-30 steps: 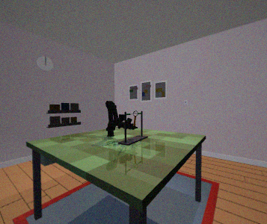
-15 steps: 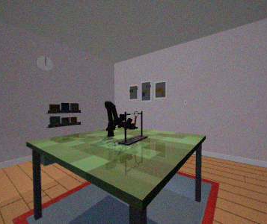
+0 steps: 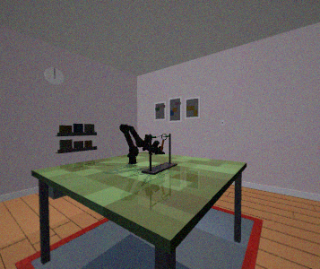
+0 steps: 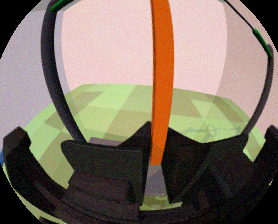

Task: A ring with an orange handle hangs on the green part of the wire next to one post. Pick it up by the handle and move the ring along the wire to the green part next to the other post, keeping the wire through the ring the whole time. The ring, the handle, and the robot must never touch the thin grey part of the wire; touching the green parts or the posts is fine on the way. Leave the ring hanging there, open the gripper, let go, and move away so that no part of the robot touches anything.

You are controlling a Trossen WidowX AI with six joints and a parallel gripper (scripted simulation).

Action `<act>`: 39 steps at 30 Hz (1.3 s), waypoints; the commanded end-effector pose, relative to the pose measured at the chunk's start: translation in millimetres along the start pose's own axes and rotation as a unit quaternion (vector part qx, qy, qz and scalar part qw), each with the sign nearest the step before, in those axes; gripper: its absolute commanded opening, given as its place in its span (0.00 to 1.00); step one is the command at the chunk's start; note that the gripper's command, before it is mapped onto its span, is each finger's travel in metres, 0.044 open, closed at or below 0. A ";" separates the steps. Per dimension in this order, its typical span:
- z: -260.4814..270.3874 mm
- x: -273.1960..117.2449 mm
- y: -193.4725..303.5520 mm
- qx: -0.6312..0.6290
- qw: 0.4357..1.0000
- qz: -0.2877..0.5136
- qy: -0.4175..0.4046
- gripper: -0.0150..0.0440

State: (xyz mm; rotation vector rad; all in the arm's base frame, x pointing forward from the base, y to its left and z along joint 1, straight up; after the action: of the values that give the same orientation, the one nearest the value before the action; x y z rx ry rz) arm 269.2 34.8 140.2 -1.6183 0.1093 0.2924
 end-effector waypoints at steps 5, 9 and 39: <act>13.3 -1.6 -1.6 0.021 1.000 0.002 0.006 0.00; 18.2 -1.5 -1.8 0.024 1.000 0.002 0.007 0.00; 48.8 -0.7 -2.8 0.028 1.000 -0.001 0.007 0.00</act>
State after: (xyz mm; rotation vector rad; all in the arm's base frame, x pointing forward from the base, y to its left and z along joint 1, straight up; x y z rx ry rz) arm 263.0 80.6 140.8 -1.5700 0.1252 0.2787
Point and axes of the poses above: the point midway between the two fingers, 35 mm back from their tips, its own x axis out along the fingers, its own z axis across the jaws, y = z × x, the point moved 4 cm from there along -x, back along the fingers
